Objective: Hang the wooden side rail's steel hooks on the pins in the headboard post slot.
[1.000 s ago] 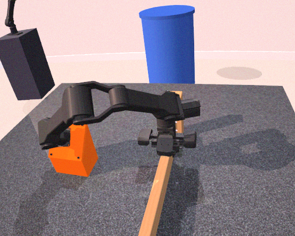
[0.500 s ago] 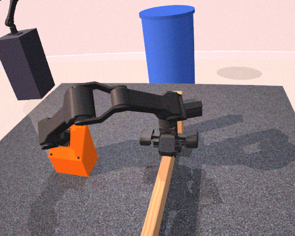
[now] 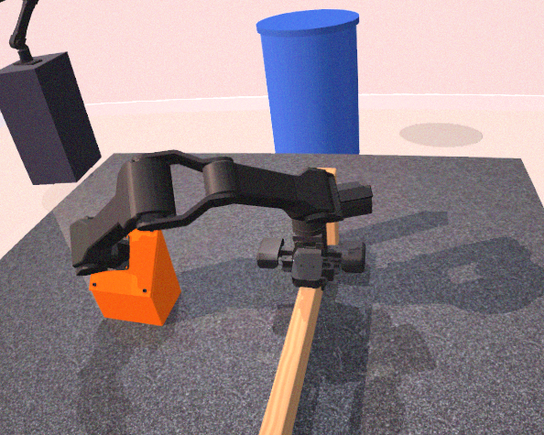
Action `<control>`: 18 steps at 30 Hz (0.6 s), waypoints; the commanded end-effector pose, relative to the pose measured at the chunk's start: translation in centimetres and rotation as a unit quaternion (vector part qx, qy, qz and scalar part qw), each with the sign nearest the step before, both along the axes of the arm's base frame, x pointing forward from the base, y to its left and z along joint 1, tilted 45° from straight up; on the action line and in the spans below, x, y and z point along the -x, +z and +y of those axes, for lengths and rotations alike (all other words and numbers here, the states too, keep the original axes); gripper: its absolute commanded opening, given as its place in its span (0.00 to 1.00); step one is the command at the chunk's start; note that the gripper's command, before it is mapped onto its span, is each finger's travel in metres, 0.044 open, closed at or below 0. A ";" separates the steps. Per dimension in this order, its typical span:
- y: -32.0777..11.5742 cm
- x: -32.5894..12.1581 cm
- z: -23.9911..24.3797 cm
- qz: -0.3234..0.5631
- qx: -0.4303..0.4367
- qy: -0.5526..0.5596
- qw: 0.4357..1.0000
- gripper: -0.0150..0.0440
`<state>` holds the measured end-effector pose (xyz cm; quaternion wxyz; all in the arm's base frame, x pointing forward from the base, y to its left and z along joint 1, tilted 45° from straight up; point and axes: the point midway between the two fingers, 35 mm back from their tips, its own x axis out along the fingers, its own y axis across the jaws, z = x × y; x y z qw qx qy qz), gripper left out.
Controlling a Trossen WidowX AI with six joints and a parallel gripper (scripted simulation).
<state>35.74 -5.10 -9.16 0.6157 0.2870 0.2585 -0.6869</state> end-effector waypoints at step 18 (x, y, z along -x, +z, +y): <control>0.2 0.0 0.3 0.000 0.001 0.003 1.000 0.25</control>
